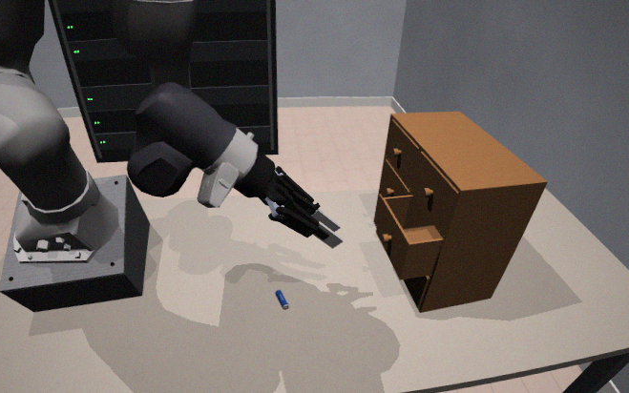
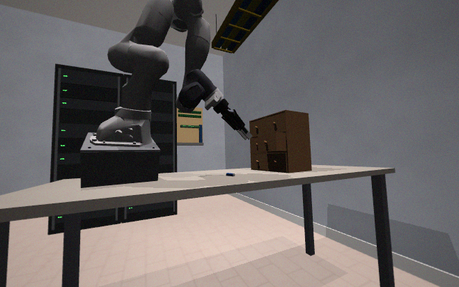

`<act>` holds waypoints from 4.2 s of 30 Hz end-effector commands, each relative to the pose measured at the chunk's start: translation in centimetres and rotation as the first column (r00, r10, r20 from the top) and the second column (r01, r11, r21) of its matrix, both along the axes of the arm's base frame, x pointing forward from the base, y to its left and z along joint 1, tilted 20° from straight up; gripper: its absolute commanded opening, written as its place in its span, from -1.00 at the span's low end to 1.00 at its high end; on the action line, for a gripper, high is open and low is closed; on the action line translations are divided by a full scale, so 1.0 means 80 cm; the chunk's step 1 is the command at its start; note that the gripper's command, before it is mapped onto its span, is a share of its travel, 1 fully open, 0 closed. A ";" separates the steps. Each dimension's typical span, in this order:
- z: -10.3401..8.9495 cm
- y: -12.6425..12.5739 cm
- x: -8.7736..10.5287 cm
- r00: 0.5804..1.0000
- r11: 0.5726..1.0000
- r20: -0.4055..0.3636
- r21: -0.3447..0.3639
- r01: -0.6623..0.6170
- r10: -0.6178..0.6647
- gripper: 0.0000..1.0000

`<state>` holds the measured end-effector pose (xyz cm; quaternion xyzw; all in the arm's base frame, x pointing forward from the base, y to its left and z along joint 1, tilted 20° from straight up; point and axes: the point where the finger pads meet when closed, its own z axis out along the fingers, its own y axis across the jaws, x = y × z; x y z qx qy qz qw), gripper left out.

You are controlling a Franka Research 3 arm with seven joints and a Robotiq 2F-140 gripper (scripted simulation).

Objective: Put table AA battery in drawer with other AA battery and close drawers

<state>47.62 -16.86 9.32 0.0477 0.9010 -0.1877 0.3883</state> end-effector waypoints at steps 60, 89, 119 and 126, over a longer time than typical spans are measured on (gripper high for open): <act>0.036 0.016 -0.039 0.600 0.600 0.165 0.456 0.657 -0.782 -0.60; 0.063 0.030 -0.069 -0.010 -0.009 -0.003 0.728 0.685 -1.000 -0.60; 0.092 0.045 -0.101 -0.583 -0.581 -0.365 0.780 0.234 -0.725 -0.60; 0.097 0.047 -0.106 -0.639 -0.637 -0.426 0.760 0.131 -0.640 -0.60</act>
